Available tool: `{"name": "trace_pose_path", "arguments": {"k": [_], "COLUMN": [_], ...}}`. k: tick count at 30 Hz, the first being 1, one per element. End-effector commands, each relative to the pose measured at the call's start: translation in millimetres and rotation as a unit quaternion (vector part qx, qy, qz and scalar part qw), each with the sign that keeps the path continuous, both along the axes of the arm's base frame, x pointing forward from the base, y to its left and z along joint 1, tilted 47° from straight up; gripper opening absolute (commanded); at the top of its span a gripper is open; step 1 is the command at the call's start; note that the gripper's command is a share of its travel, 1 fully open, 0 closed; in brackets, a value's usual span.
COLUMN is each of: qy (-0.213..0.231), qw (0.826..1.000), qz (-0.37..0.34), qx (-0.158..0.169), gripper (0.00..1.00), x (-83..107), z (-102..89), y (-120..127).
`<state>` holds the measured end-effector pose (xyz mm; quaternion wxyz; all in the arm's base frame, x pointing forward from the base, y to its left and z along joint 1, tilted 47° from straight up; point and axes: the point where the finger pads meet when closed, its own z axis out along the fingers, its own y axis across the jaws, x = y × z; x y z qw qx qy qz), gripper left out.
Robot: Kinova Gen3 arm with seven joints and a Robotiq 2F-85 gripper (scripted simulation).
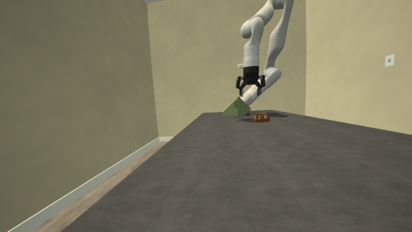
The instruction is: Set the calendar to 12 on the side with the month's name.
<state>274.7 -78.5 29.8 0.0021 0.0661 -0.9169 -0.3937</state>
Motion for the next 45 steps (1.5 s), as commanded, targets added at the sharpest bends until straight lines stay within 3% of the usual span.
{"name": "trace_pose_path", "arguments": {"k": [1,6,16,45], "qy": [-0.029,-0.066,-0.091,-0.079], "qw": [0.999,0.998,0.995,0.996], "qz": [-0.017,-0.024,-0.029,-0.043], "qx": [-0.005,-0.002,-0.001,0.001], "gripper": [1.0,1.0,1.0,1.0], "x": [10.6,26.7,37.6,38.5], "z": [14.1,29.0,39.9,40.1], "y": [-8.9,-7.8,-7.4,-5.9]}}
